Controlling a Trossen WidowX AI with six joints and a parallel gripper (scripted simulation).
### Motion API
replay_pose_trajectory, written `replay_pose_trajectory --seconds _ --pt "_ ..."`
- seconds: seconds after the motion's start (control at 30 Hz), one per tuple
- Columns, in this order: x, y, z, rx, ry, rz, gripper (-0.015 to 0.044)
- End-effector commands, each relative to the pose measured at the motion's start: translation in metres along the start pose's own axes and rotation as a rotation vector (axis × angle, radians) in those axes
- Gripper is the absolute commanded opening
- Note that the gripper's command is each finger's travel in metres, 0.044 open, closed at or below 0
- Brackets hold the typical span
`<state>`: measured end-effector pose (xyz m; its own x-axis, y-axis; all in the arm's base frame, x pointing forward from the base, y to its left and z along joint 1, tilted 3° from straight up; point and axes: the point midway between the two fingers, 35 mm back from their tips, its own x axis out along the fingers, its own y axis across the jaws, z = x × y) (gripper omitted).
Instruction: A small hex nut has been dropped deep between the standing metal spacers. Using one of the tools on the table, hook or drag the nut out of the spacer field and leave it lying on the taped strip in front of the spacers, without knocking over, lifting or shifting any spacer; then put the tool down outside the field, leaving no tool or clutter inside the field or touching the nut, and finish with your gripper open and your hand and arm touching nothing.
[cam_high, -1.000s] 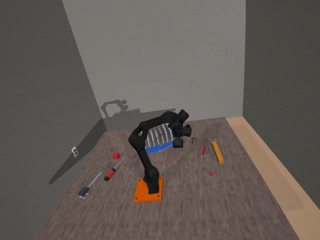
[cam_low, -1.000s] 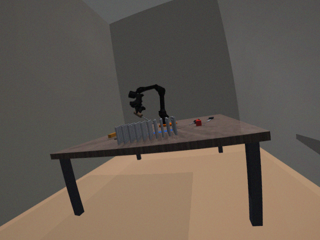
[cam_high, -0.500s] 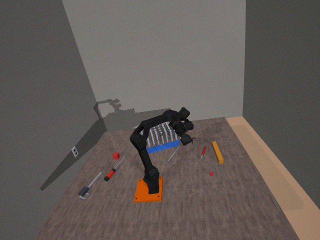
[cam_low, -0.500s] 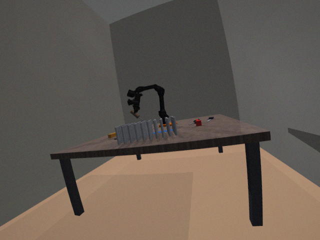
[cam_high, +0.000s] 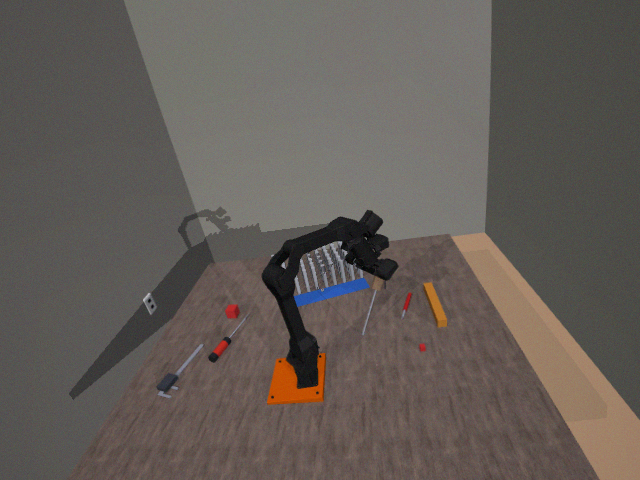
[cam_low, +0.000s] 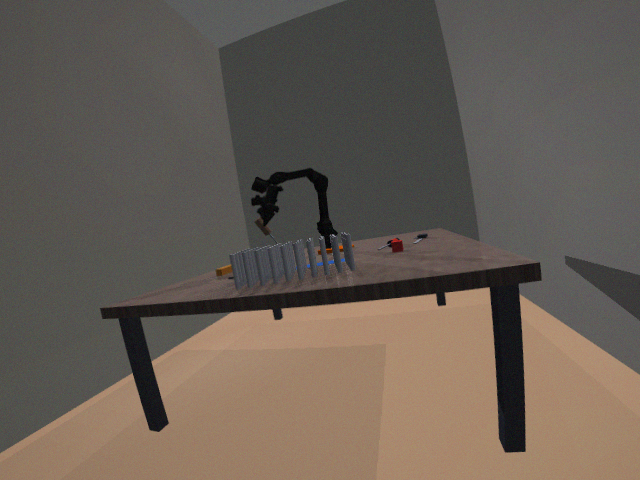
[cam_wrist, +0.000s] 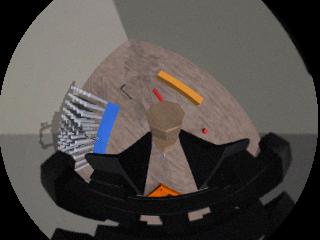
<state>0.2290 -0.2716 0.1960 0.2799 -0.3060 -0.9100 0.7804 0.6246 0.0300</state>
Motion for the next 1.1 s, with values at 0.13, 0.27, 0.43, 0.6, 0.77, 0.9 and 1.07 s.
replay_pose_trajectory --seconds 0.13,0.27,0.43,0.6,0.77,0.9,1.07 --pt "0.003 -0.017 0.010 -0.231 0.005 -0.086 0.0000" --pt "0.006 -0.026 0.013 -0.358 0.025 -0.127 0.0000" --pt "0.010 -0.038 0.016 -0.517 0.058 -0.175 0.0000" --pt "0.012 -0.049 0.019 -0.675 0.101 -0.219 0.0000" --pt "0.015 -0.060 0.022 -0.833 0.152 -0.258 0.0000" --pt "0.017 -0.069 0.024 -0.958 0.199 -0.284 0.0000" --pt "0.019 -0.080 0.027 -1.114 0.266 -0.311 0.0000"
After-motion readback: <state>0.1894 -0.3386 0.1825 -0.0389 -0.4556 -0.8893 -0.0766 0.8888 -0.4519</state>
